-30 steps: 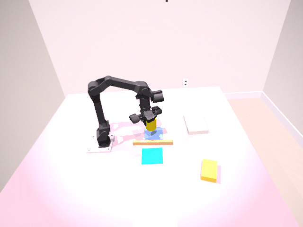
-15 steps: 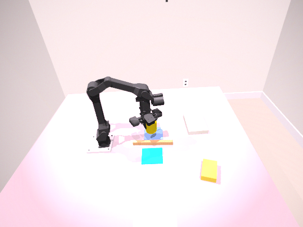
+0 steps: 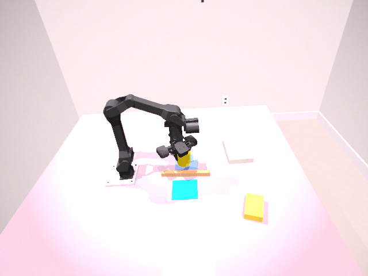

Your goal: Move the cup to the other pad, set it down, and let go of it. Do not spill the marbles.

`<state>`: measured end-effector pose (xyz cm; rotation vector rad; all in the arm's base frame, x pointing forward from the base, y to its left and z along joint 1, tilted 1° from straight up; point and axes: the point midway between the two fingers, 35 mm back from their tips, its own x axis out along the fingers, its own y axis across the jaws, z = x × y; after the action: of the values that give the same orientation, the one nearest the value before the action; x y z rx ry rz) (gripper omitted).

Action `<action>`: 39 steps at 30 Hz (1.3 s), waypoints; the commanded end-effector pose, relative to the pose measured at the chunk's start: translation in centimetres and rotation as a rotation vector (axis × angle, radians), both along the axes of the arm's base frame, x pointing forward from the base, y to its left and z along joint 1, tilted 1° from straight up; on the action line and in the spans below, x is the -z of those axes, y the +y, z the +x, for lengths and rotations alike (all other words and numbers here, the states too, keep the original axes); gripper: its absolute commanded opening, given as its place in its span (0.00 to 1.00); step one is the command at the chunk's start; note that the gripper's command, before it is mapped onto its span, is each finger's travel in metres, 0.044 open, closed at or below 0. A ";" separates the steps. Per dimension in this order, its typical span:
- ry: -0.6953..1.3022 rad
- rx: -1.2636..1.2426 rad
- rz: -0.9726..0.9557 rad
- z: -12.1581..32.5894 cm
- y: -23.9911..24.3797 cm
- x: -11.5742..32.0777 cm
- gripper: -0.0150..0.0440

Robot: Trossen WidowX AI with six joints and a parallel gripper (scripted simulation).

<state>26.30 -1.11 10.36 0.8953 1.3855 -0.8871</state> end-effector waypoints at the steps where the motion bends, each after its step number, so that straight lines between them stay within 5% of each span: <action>1: -0.009 -0.002 0.000 0.0 -0.8 -0.1 0.25; 39: -0.009 -0.002 -0.006 -0.8 -8.1 -0.3 0.25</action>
<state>25.42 -8.50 10.47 0.8960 1.3806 -0.8847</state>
